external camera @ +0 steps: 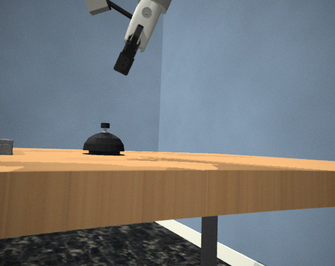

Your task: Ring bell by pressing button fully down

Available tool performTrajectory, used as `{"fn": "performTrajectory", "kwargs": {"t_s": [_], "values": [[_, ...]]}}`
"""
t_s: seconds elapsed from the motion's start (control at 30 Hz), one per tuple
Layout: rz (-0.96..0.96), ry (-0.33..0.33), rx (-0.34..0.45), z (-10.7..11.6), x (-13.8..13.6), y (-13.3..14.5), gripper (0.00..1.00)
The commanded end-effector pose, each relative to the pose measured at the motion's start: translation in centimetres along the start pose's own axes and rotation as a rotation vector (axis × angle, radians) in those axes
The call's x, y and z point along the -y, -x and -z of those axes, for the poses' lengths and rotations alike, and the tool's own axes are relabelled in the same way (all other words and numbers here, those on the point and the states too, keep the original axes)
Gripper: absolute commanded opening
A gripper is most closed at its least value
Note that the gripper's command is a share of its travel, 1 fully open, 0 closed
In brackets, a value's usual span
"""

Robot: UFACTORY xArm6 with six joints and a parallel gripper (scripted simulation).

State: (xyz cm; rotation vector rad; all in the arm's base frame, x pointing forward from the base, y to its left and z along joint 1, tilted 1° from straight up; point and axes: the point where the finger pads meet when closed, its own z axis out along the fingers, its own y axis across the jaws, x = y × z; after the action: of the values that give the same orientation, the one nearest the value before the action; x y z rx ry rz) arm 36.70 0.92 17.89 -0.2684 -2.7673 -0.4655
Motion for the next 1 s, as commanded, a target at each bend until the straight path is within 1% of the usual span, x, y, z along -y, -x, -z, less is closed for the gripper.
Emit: {"fn": "performTrajectory", "kwargs": {"t_s": [0.0,0.1,0.13,0.17,0.23,0.3,0.37,0.43,0.5,0.63,0.8,0.83,0.97], "values": [[-0.007,-0.115,0.126,-1.3,2.4,-0.5,1.00],[-0.005,-0.124,0.136,-1.4,2.6,-0.5,1.00],[0.001,-0.164,0.178,-1.8,3.4,-0.7,1.00],[0.007,-0.186,0.203,-2.1,3.9,-0.8,1.00],[0.010,-0.198,0.217,-2.2,4.1,-0.9,1.00],[0.029,-0.248,0.278,-2.8,5.0,-1.2,1.00],[0.031,-0.251,0.281,-2.9,5.1,-1.2,1.00],[0.049,-0.285,0.327,-3.3,5.7,-1.4,1.00],[0.049,-0.285,0.327,-3.3,5.7,-1.4,1.00],[0.066,-0.310,0.364,-3.7,6.0,-1.6,1.00],[0.067,-0.311,0.366,-3.7,6.1,-1.6,1.00],[0.067,-0.311,0.366,-3.7,6.1,-1.6,0.00],[0.067,-0.311,0.366,-3.7,6.1,-1.6,0.00]]}}
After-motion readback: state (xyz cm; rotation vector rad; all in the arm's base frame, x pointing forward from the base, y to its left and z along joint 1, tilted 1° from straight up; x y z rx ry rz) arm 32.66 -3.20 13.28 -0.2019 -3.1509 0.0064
